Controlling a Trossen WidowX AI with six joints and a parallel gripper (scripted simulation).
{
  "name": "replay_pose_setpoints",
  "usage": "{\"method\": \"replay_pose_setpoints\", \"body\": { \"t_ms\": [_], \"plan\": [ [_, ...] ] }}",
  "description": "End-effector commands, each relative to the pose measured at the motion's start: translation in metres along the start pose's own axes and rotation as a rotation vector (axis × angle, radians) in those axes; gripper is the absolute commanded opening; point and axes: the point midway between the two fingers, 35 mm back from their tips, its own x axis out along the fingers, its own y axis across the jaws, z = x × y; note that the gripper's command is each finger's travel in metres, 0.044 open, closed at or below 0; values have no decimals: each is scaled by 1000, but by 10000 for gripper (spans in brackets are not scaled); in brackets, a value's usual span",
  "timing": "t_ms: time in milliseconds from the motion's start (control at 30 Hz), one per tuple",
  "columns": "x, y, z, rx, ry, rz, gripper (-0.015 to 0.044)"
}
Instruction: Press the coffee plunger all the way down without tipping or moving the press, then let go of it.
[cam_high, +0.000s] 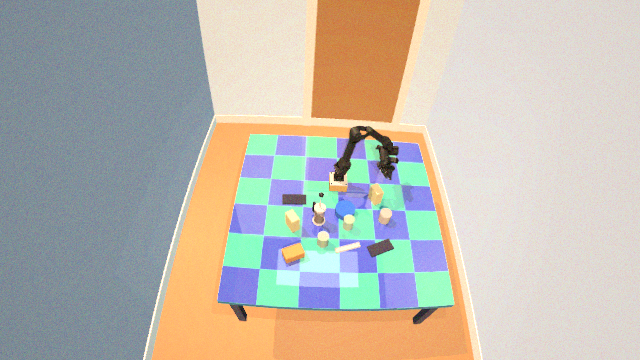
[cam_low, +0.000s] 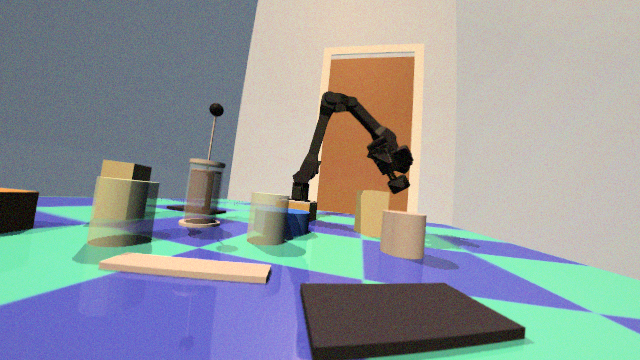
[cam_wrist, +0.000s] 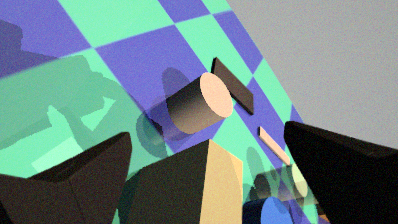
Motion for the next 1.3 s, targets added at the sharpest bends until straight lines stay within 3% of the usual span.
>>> {"method": "replay_pose_setpoints", "body": {
  "t_ms": [0, 367, 700, 1000, 1267],
  "plan": [
    [2, -1, 0, 5, 8, 0, 426],
    [76, -85, -18, 294, 345, 8, 440],
    [120, -183, -57, 604, 508, 1, 440],
    [125, -276, -104, 886, 510, -58, 440],
    [97, -350, -151, 1049, 427, -187, 440]
  ]
}}
